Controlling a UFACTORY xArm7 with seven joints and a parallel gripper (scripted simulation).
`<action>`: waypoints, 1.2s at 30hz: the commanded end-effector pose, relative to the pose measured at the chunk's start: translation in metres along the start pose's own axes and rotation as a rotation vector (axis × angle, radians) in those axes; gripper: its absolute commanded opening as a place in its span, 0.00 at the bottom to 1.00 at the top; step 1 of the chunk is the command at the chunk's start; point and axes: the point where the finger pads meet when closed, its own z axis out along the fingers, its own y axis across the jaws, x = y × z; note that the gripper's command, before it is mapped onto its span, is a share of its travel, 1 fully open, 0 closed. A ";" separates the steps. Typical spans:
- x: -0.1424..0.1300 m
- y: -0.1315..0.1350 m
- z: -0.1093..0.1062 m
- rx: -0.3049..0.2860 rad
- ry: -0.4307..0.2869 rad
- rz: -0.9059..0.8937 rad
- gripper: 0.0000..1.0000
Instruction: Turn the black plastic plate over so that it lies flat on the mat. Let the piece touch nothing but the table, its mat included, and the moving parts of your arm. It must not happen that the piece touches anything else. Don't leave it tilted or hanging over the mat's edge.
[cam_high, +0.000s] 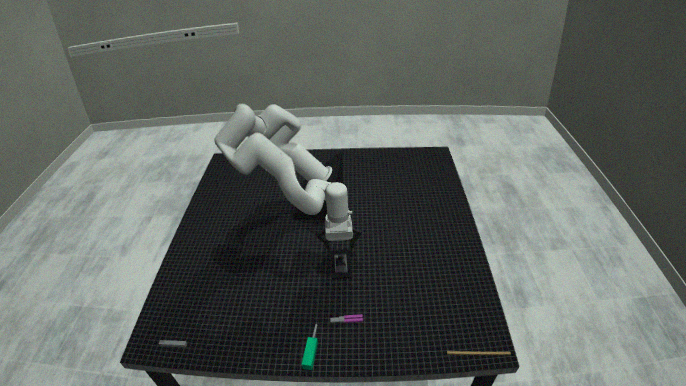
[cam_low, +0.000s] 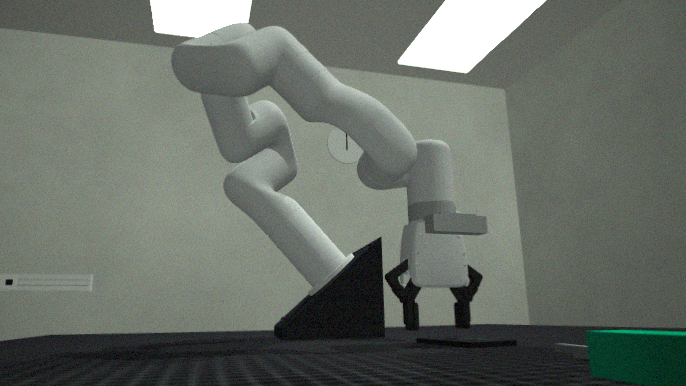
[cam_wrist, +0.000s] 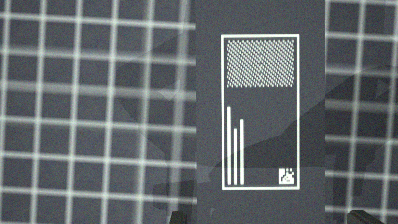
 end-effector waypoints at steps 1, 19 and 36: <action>0.001 -0.001 0.000 0.002 0.003 0.000 0.95; 0.001 -0.001 0.005 0.002 0.003 0.000 0.95; 0.001 -0.001 0.005 0.002 0.003 0.000 0.95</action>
